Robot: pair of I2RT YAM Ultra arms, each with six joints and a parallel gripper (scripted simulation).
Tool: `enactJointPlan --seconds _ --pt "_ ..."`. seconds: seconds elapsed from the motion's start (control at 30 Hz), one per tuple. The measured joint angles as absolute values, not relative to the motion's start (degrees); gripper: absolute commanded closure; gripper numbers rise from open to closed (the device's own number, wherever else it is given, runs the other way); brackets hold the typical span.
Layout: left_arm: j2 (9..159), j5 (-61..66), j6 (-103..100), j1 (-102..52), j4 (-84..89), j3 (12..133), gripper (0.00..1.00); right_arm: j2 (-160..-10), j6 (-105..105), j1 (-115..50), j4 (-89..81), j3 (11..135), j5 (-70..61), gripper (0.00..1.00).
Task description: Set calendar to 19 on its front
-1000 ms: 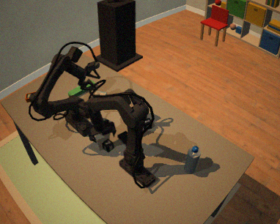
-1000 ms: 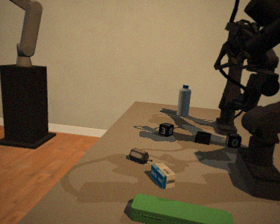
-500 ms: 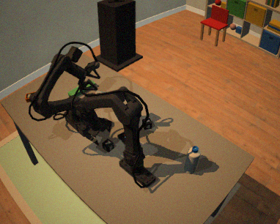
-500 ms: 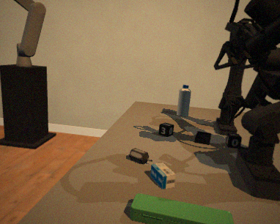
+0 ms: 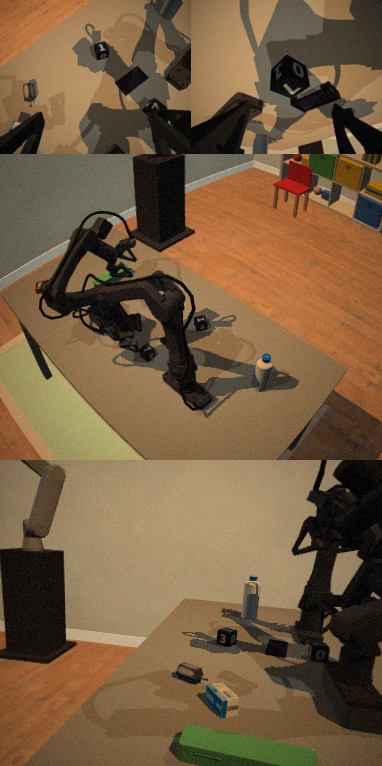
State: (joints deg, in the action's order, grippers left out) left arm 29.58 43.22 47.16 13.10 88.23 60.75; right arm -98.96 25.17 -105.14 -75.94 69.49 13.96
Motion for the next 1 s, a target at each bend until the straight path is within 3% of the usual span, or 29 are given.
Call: enactJointPlan --seconds 0.73,1.0 --pt "29.6 43.2 47.2 13.1 88.2 60.8 0.0 -100.1 31.4 -105.3 -77.1 70.8 14.4 0.0" --pt "29.6 43.2 47.2 13.1 88.2 60.8 0.0 -99.6 23.2 -104.6 -73.5 70.3 14.8 0.0"
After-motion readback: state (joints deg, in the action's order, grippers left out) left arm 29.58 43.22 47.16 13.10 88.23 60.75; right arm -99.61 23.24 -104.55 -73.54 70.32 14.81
